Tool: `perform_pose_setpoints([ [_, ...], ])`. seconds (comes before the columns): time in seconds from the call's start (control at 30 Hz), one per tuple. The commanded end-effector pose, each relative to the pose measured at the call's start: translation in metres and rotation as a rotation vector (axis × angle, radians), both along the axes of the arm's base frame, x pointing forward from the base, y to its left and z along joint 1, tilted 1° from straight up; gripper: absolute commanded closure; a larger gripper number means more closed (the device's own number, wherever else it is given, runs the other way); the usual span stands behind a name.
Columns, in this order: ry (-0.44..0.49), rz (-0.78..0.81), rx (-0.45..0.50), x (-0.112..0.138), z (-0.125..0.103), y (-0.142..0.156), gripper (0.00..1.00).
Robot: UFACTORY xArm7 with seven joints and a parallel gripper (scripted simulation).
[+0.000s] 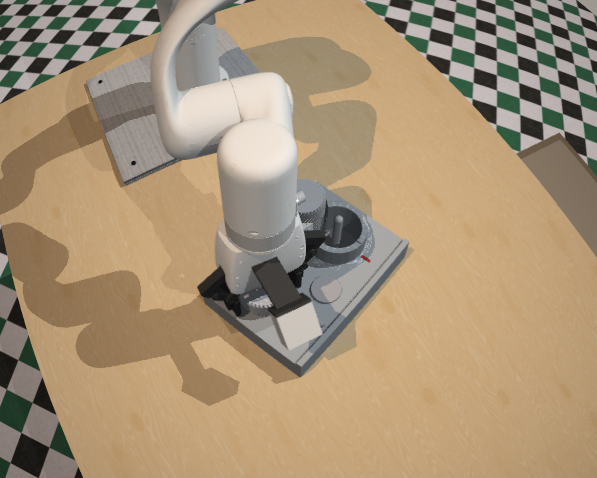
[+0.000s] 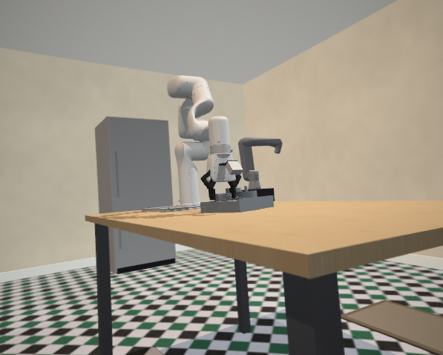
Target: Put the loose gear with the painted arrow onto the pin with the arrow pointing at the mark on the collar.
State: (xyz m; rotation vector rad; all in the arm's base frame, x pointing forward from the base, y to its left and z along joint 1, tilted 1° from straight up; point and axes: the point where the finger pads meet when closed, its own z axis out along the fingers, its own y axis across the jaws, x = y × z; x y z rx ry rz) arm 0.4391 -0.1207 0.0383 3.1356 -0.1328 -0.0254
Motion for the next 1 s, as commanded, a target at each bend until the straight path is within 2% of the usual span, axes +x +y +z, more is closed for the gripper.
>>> perform_pose_setpoints([
  [0.0,-0.005,0.0,-0.001,0.0017,0.0003,-0.0004,0.07],
  [0.6,-0.005,0.0,-0.001,0.0017,-0.0002,-0.0005,0.07],
  [0.63,-0.005,0.0,-0.001,0.0017,-0.0002,-0.0005,1.0],
  [0.97,-0.005,0.0,-0.001,0.0017,-0.0002,-0.0005,1.0],
])
